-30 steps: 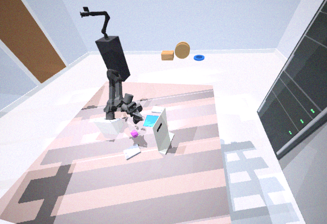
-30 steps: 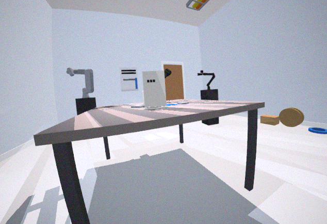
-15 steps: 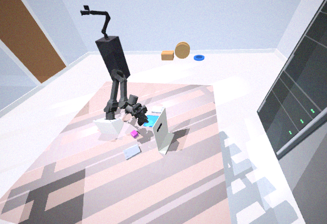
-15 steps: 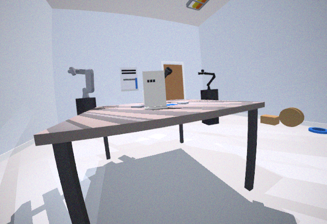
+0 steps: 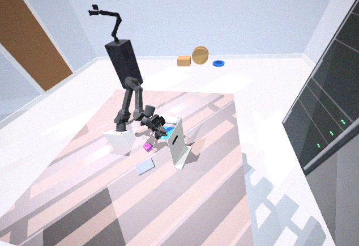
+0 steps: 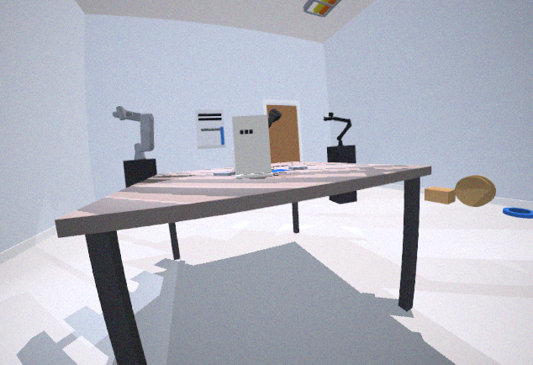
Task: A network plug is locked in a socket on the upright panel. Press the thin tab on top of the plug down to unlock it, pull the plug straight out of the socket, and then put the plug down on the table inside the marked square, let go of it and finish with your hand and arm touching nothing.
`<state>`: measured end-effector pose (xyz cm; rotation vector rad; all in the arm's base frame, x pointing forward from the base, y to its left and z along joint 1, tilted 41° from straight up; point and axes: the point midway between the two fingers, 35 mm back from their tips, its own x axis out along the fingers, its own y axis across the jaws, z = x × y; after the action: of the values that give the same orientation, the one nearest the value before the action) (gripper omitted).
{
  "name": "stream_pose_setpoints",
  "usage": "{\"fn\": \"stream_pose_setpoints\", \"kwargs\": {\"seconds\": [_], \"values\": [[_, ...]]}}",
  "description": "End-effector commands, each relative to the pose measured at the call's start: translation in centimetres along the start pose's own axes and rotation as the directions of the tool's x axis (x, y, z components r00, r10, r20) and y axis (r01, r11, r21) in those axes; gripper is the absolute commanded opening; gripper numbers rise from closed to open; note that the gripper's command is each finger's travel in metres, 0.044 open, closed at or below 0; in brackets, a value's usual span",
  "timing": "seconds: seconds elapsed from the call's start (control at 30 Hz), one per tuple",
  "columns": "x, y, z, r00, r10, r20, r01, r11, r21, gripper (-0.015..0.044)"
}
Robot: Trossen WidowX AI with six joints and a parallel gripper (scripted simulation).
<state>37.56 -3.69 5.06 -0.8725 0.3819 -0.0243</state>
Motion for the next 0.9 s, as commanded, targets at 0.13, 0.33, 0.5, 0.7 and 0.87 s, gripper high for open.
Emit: {"fn": "stream_pose_setpoints", "kwargs": {"seconds": [0.13, 0.33, 0.5, 0.7, 0.87], "values": [[1.2, -0.1, 0.3, 1.000, -0.004, -0.002, 0.004, 1.000, -0.001, 0.0156], [2.0, -0.1, 0.6, 1.000, -0.004, -0.002, 0.004, 1.000, -0.001, 0.0156], [2.8, -0.2, 0.8, 1.000, -0.005, -0.002, 0.005, 1.000, 0.000, 0.0156], [3.6, -0.1, 1.0, 1.000, -0.005, -0.001, 0.005, 1.000, 0.000, 0.0156], [4.3, -0.1, 1.2, 1.000, -0.005, -0.001, 0.005, 1.000, 0.000, 0.0156]]}}
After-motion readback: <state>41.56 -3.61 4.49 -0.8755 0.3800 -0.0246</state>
